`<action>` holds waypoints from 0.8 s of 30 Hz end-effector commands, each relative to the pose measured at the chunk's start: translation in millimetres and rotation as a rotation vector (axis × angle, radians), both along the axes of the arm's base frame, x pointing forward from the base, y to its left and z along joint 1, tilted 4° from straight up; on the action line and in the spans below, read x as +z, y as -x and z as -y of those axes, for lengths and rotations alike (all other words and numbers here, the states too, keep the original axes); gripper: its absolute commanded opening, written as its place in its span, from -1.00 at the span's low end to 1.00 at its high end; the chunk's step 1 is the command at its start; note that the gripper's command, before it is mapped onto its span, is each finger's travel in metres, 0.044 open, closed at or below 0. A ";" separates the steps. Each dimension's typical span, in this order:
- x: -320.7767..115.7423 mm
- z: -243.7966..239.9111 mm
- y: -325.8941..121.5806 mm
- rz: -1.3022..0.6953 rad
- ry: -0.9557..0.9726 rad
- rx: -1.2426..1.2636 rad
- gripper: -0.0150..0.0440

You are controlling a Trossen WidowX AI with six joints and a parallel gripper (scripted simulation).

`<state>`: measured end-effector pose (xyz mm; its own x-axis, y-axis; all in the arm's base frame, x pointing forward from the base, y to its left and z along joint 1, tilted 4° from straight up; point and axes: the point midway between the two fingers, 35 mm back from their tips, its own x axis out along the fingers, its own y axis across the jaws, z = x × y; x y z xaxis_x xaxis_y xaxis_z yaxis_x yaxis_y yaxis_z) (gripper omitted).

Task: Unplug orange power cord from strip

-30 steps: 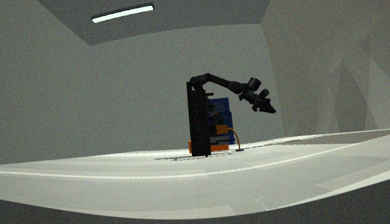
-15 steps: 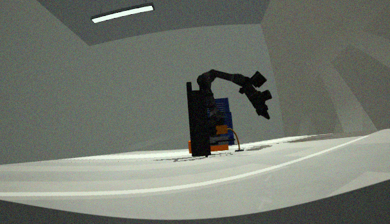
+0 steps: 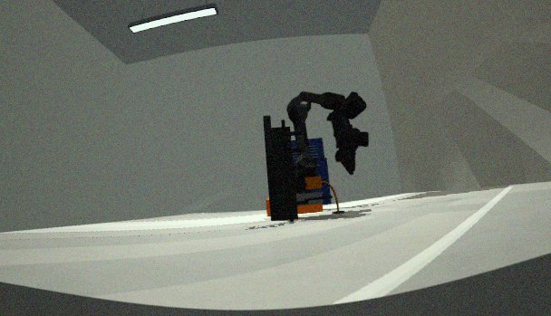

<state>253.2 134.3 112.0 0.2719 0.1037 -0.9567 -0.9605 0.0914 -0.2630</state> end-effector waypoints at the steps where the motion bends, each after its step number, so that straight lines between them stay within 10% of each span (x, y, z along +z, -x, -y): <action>1: -4.1 67.9 -12.1 -0.188 0.081 0.192 0.05; 24: -4.5 80.7 -14.1 -0.197 0.082 0.202 0.05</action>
